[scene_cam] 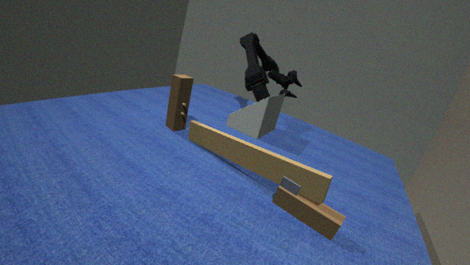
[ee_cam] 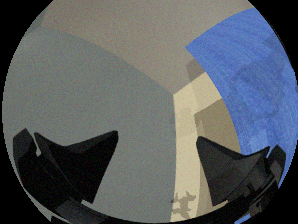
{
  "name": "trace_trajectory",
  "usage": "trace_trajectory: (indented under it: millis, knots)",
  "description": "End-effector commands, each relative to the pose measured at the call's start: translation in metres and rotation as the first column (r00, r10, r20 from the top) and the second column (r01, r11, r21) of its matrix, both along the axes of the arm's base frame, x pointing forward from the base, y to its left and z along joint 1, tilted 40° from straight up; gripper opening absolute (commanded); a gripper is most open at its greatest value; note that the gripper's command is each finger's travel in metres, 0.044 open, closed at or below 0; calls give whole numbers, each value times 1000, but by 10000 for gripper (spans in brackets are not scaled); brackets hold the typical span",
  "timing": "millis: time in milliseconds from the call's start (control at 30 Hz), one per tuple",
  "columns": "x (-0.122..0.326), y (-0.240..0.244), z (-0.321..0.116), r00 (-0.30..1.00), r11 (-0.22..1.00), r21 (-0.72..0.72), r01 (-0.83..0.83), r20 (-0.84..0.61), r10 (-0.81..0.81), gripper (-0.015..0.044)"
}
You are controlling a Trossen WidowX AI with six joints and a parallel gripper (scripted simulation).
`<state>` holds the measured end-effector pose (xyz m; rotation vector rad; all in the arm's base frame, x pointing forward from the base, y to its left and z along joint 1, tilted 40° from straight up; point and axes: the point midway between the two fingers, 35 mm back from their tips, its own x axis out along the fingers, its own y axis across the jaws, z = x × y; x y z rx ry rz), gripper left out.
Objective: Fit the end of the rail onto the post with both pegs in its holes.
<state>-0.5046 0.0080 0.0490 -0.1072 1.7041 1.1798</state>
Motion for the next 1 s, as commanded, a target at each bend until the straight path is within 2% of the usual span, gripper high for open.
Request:
trace_trajectory:
  millis: [0, 133, 500, 700, 967]
  knots:
    - [0, -1, 0, 1000, 1000, 1, -3, 0, 3, 426]
    - [-1, -18, 7, 997, 997, 17, -72, 4, 72, 440]
    - [7, -108, 43, 903, 896, 115, -428, 36, 427, 440]
    - [18, -154, 62, 800, 781, 181, -598, 68, 596, 440]
    - [43, -218, 90, 598, 550, 279, -787, 127, 791, 440]
